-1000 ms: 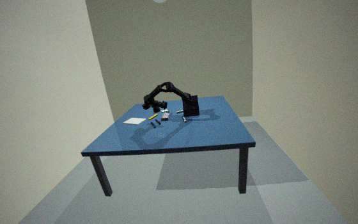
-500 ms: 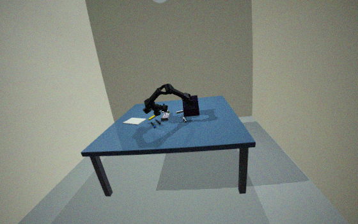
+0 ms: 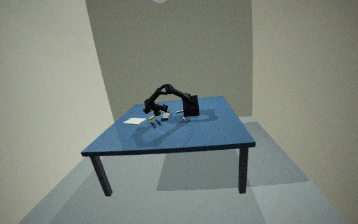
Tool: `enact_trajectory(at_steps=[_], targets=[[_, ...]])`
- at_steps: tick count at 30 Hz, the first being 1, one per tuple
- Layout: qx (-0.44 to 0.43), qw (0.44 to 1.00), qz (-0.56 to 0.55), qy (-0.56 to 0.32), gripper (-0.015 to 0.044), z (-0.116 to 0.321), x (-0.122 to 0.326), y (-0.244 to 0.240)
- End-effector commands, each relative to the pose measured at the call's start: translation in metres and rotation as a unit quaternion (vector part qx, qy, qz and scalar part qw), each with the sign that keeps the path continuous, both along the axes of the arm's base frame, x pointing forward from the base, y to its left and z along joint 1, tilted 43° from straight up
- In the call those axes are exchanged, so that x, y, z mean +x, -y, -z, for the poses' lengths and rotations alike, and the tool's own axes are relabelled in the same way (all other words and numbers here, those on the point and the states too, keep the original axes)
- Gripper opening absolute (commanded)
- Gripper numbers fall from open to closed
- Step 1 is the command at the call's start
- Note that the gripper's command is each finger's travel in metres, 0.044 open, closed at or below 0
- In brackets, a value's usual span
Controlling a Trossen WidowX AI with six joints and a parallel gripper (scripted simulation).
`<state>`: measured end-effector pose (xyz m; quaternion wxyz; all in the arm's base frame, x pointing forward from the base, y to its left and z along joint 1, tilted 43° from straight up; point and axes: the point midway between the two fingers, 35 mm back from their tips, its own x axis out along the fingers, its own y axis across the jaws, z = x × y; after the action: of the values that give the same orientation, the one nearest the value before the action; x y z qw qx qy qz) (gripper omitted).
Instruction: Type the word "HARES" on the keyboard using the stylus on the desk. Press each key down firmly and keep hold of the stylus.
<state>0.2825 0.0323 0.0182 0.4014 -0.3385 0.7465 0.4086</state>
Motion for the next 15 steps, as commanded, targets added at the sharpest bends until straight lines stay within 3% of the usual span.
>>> enact_trajectory(at_steps=[1,3,15], targets=[[0.001,1.0,0.004,0.001,0.0053,0.0006,0.0011,-0.0013],[0.001,1.0,0.003,0.001,0.0081,0.0009,0.0033,-0.002],[0.001,1.0,0.003,0.001,0.0081,0.0009,0.0038,-0.0022]])
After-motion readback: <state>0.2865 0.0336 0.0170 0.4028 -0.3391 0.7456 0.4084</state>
